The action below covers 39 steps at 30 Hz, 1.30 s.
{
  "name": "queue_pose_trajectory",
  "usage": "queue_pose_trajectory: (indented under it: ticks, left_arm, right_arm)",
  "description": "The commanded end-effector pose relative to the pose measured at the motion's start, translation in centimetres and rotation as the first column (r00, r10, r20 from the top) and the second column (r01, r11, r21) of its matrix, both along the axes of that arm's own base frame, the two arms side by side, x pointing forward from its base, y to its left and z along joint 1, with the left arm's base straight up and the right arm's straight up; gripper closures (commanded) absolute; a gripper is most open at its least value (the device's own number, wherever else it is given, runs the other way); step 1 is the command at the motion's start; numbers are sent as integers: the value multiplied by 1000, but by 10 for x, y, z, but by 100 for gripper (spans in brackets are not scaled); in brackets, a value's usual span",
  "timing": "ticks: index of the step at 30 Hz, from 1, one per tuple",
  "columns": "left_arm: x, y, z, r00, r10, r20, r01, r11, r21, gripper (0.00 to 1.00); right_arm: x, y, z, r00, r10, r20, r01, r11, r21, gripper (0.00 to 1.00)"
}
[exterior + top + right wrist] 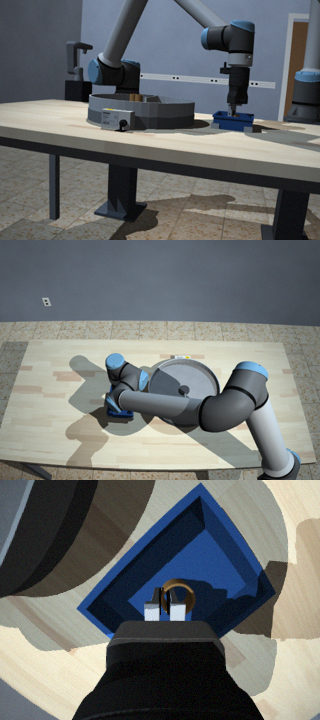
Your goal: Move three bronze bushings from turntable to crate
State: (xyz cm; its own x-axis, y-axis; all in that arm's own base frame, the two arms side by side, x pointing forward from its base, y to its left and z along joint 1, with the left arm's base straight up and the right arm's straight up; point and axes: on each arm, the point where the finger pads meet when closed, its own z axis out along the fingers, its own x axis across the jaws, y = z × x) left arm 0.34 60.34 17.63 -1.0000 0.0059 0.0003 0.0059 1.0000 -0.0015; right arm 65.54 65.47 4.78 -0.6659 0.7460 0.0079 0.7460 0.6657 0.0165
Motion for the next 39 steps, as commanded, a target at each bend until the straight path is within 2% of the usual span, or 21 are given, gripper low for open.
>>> queue_pose_trajectory:
  ticks: [1,39]
  left_arm:
    - [0,1,1,1000,0,0,0,1000,2,0]
    - [0,1,1,1000,0,0,0,1000,2,0]
  right_arm:
    - [0,1,1,1000,0,1,0,1000,2,100]
    - [0,1,-5,1000,0,1,0,1000,2,100]
